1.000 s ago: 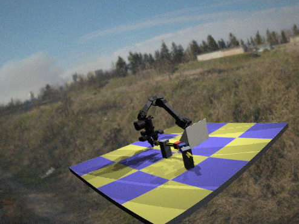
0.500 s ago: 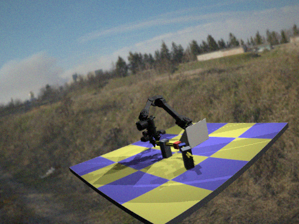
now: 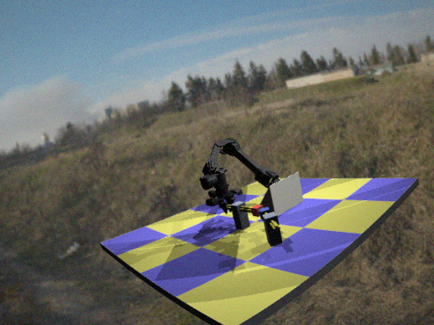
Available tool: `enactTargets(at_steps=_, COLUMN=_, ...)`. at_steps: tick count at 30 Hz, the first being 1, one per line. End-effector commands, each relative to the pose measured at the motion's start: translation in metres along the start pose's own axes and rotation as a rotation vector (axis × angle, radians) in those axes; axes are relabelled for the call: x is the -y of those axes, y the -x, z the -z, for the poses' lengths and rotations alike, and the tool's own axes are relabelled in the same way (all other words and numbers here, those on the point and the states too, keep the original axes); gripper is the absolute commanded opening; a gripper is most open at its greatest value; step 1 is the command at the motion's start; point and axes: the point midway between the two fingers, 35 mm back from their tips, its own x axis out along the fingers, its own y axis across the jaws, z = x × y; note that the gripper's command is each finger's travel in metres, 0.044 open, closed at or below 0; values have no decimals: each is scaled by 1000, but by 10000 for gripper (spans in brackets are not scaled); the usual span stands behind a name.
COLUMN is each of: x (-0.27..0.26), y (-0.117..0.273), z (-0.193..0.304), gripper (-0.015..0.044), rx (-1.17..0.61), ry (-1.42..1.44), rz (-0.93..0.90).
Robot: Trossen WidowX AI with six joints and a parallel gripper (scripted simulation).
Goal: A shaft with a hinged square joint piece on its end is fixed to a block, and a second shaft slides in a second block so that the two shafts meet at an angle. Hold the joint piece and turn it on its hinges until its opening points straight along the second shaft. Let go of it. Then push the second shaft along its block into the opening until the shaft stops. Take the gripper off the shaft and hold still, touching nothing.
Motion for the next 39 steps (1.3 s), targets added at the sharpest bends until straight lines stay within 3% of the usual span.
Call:
enactTargets(at_steps=1, x=0, y=0, z=0, gripper=0, rx=-1, ry=0, rz=-1)
enactTargets(at_steps=7, x=0, y=0, z=0, gripper=0, rx=-1, ry=0, rz=-1)
enactTargets(at_steps=10, x=0, y=0, z=0, gripper=67, rx=-1, ry=0, rz=-1)
enactTargets(at_steps=15, x=0, y=0, z=0, gripper=67, rx=-1, ry=0, rz=-1)
enactTargets(at_steps=29, x=0, y=0, z=0, gripper=434, rx=-1, ry=0, rz=-1)
enactTargets(at_steps=39, x=0, y=0, z=0, gripper=440, rx=-1, ry=0, rz=-1)
